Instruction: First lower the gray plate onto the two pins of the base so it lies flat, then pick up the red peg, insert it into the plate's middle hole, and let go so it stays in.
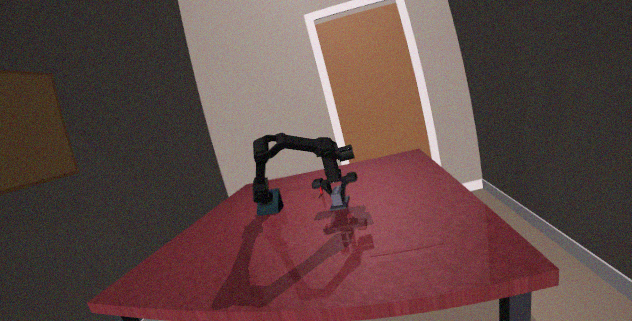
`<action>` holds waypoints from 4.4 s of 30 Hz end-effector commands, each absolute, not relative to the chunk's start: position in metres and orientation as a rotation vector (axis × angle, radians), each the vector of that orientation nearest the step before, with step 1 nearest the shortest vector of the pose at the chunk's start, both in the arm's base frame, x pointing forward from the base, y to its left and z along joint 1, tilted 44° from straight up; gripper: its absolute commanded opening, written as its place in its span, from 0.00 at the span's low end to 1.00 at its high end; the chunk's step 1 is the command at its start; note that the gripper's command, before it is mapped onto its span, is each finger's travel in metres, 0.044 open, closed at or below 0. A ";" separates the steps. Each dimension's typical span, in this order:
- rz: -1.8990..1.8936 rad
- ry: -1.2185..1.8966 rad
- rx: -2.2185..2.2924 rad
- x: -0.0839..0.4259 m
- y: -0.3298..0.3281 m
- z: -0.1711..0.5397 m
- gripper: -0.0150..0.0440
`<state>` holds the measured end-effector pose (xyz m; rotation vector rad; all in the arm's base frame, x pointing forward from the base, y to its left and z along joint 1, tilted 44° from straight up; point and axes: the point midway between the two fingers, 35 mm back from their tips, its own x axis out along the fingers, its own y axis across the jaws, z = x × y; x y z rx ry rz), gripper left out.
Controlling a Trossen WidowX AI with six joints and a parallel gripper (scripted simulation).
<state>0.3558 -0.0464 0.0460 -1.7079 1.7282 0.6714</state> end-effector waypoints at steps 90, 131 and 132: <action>0.673 1.733 -1.714 0.356 -0.047 0.045 0.25; 0.675 1.733 -1.713 0.355 -0.020 0.074 0.25; 0.675 1.733 -1.713 0.355 -0.020 0.074 0.25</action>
